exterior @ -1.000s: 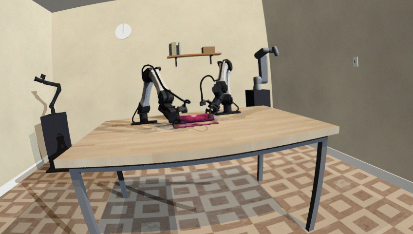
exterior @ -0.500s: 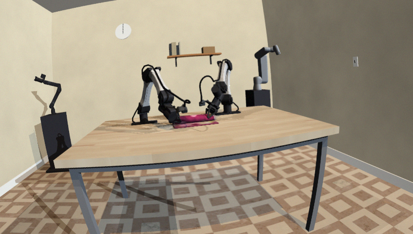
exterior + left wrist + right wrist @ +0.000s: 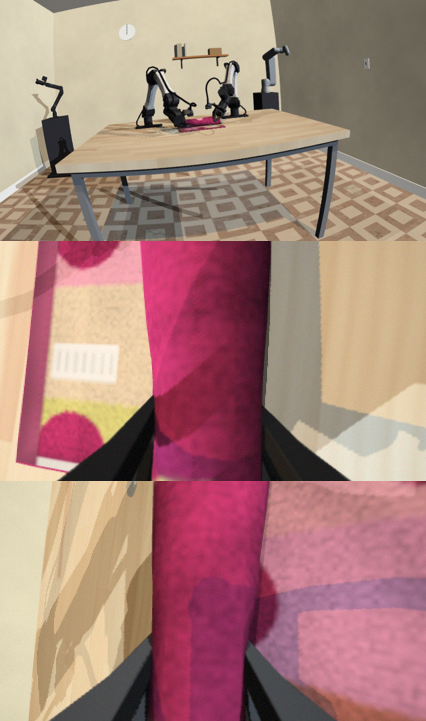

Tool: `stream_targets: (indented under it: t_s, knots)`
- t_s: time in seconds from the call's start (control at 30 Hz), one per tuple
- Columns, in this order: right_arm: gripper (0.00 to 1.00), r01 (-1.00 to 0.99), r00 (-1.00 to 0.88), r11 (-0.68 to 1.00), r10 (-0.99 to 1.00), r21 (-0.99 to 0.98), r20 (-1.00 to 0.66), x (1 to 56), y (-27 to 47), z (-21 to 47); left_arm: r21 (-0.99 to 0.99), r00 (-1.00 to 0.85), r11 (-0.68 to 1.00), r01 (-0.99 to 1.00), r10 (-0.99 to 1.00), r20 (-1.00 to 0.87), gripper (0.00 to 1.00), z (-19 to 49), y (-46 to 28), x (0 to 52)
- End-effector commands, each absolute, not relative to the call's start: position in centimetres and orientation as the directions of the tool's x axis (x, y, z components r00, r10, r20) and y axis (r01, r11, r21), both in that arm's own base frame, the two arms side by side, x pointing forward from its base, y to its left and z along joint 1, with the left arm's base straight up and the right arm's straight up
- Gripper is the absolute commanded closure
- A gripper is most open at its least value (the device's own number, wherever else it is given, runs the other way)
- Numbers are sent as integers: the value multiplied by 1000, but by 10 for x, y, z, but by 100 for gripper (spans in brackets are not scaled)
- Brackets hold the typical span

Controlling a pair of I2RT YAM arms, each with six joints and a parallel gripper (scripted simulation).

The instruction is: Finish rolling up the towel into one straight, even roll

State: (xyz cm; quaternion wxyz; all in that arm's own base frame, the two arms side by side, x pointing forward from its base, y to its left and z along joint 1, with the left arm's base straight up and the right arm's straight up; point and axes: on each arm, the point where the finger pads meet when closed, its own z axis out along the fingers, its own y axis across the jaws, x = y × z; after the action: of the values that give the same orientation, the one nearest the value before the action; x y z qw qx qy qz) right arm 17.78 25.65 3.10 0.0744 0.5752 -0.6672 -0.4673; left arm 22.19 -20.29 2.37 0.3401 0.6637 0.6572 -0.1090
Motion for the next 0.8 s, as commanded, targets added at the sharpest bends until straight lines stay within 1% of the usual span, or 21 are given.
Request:
stream_targets:
  t_s: [0.0,0.33,0.37,0.43,0.77]
  knots:
    - [67,-699,-330,-108,-828,707,-453,182,259,33,342,136,102,934,785,-604,62,35,-212,232]
    - [67,-699,-330,-108,-828,707,-453,182,259,33,342,136,102,934,785,-604,65,35,-212,232]
    - [63,-699,-330,-108,-828,707,-453,182,259,33,342,136,102,934,785,-604,65,35,-212,232]
    - [63,-699,-330,-108,-828,707,-453,182,259,33,342,136,102,934,785,-604,65,35,-212,232]
    - [29,-699,-330,-108,-828,707,-453,182,259,43,342,136,102,934,785,-604,65,35,-212,232]
